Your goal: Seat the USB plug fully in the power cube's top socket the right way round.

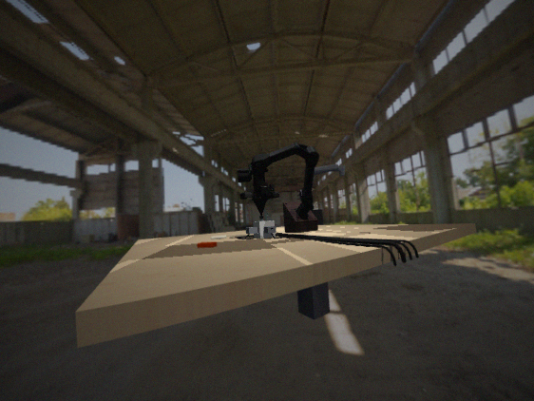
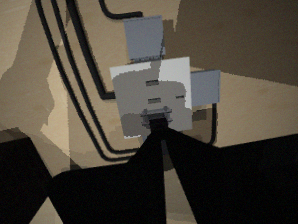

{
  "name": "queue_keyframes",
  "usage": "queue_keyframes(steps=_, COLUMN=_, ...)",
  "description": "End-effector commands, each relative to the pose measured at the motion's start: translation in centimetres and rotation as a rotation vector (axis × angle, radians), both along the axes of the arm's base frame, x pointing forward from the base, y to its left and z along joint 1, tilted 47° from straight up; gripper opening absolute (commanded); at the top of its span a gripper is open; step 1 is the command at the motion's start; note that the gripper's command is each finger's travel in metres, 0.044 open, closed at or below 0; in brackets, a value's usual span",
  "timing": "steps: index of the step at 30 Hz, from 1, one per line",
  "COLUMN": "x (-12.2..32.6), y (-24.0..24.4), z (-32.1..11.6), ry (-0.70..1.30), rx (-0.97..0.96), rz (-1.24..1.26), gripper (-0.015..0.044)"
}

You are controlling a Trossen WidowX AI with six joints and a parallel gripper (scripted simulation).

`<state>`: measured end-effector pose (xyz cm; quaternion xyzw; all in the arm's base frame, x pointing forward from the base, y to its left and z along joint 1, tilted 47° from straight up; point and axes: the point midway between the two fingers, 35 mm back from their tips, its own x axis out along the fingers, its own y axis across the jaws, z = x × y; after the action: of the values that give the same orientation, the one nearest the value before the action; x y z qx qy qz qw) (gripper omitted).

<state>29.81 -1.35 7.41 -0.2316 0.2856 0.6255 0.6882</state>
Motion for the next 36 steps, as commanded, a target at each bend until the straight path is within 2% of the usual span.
queue_keyframes(steps=1, x=0.03, y=0.07, z=0.01, ry=0.001, rx=0.003, rz=-0.005, gripper=0.0000)
queue_keyframes(steps=36, x=0.05, y=0.38, z=-0.27, ry=0.001, rx=0.003, rz=-0.005, gripper=0.0000)
